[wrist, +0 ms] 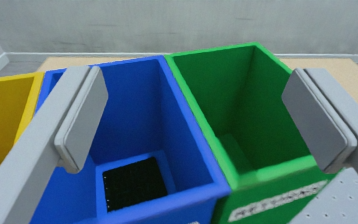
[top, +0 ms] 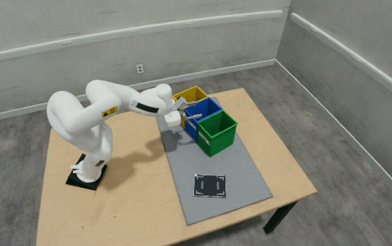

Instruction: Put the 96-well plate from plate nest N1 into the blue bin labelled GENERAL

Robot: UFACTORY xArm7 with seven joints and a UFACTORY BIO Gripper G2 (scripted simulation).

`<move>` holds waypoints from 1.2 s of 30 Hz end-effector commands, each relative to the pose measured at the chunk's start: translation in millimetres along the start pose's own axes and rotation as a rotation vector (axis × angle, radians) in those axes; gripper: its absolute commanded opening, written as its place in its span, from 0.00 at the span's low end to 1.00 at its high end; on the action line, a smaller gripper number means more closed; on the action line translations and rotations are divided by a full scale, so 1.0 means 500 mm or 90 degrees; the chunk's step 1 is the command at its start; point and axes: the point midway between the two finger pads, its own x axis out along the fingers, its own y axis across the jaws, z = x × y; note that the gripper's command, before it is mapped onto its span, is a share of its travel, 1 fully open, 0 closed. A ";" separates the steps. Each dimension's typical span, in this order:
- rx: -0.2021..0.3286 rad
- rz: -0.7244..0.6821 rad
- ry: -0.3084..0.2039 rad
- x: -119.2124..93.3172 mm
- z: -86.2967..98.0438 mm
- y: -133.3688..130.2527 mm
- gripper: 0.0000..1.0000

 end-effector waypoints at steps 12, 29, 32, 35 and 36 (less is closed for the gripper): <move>0.000 0.002 -0.002 -0.101 0.057 -0.088 0.18; 0.000 0.002 -0.002 -0.143 0.078 -0.125 0.18; 0.000 0.002 -0.002 -0.143 0.078 -0.125 0.18; 0.000 0.002 -0.002 -0.143 0.078 -0.125 0.18; 0.000 0.002 -0.002 -0.143 0.078 -0.125 0.18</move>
